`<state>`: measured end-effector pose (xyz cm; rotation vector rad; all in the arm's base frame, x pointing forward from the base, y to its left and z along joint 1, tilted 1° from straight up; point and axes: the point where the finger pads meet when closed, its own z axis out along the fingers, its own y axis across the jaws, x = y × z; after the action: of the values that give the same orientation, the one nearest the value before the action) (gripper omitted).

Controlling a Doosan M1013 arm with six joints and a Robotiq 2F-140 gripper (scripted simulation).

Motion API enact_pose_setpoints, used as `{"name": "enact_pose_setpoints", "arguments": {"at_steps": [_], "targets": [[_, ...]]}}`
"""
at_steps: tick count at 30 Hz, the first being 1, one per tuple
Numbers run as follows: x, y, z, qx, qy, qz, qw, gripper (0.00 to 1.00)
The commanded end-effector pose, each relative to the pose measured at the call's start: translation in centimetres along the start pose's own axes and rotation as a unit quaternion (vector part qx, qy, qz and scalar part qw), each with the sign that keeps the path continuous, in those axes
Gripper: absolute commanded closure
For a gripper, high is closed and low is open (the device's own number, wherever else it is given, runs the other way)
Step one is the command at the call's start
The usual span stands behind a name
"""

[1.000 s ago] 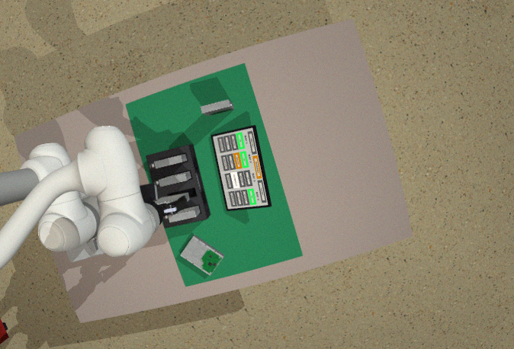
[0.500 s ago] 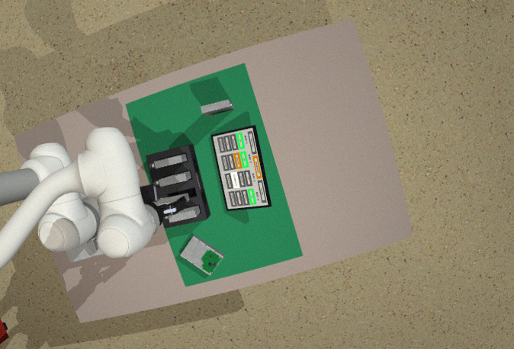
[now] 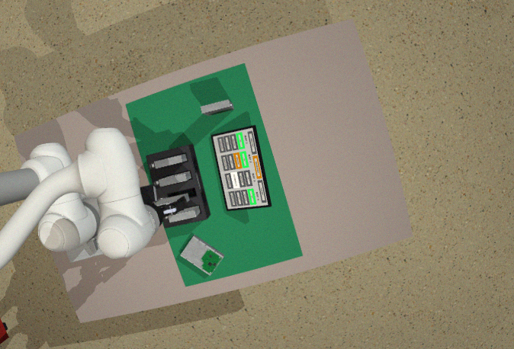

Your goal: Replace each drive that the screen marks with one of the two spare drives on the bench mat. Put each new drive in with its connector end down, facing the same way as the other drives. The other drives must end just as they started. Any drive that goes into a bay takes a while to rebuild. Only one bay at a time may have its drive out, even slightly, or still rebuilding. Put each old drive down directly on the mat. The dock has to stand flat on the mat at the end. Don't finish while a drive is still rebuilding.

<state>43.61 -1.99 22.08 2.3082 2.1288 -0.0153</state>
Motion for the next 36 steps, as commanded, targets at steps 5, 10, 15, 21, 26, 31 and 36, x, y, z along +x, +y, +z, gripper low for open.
{"name": "enact_pose_setpoints", "arguments": {"at_steps": [5,10,15,21,26,31,36], "targets": [[0.0,0.0,0.0,0.000,0.000,0.000,1.000,0.90],[0.0,0.0,0.0,0.000,0.000,0.000,1.000,0.90],[0.0,0.0,0.0,0.000,0.000,0.000,1.000,0.90],[0.0,0.0,0.2,0.000,0.000,0.000,1.000,0.90],[0.0,0.0,0.5,0.000,0.000,0.000,1.000,0.90],[0.0,0.0,0.9,0.000,0.000,0.000,1.000,0.90],[0.0,0.0,1.5,0.000,0.000,0.000,1.000,0.90]]}}
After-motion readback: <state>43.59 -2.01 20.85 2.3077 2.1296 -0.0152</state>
